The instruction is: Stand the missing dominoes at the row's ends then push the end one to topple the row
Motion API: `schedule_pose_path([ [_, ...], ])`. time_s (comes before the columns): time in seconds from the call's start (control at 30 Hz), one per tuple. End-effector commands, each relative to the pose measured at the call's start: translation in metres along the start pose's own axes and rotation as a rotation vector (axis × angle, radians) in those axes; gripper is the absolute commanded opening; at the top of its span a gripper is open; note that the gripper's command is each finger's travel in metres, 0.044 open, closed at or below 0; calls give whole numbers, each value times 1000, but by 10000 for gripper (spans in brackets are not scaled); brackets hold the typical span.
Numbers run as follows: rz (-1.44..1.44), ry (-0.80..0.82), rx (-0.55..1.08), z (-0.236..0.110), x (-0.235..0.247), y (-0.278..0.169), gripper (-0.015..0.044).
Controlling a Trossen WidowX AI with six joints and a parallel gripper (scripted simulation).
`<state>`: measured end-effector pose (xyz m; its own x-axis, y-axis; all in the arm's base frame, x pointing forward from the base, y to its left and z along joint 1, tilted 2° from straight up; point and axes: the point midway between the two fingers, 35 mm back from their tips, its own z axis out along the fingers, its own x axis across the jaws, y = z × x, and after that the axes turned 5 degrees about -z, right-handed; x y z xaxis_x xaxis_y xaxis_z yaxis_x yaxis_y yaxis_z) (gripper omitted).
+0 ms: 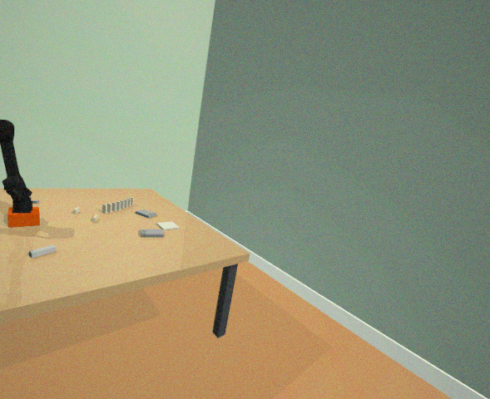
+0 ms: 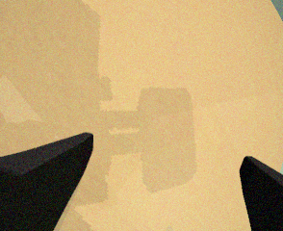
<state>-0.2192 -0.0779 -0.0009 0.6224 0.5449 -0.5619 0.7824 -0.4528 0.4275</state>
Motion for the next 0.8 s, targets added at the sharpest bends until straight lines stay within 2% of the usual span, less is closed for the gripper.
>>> schedule_pose_path([
  [0.0,9,-2,6,-1,1,-2,426],
  [0.03,35,-7,23,-6,2,-6,440],
  [0.27,409,-93,248,-71,40,-59,440],
  [0.43,717,-174,376,-115,80,-76,440],
  [0.6,1005,-263,514,-164,131,-82,440],
  [0.77,1285,-360,639,-205,186,-66,440],
])
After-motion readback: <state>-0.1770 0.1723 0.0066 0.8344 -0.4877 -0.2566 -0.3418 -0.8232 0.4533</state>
